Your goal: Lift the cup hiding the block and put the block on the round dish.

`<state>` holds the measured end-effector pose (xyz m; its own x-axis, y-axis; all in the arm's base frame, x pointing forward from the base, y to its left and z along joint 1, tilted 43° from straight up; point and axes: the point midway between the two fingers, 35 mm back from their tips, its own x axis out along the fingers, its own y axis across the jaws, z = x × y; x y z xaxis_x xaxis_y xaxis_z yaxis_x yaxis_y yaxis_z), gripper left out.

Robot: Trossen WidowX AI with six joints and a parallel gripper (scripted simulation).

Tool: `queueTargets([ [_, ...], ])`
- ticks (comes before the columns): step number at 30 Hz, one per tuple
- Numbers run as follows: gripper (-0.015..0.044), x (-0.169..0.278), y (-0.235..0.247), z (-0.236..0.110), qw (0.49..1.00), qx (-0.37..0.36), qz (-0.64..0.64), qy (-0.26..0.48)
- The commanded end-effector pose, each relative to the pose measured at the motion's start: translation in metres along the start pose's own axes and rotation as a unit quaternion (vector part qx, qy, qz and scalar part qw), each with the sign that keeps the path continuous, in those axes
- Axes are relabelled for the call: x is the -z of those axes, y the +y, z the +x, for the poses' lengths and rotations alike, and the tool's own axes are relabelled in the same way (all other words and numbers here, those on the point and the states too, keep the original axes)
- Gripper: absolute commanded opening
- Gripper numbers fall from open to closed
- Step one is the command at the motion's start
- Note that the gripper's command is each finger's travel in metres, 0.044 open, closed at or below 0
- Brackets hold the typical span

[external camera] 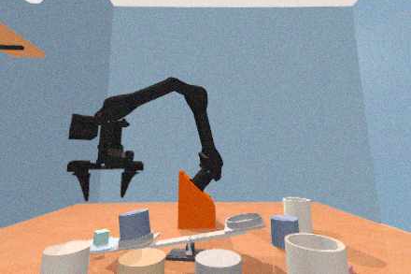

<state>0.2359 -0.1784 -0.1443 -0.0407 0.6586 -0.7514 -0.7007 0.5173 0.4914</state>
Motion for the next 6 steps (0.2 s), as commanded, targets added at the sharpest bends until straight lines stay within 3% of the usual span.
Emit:
queueTargets([
  [1, 0.0440, 0.0001, 0.0001, -0.0062, 1.000, 0.000, -0.003, 0.003],
  [6, 0.0440, 0.0001, 0.0001, -0.0062, 1.000, 0.000, -0.003, 0.003],
])
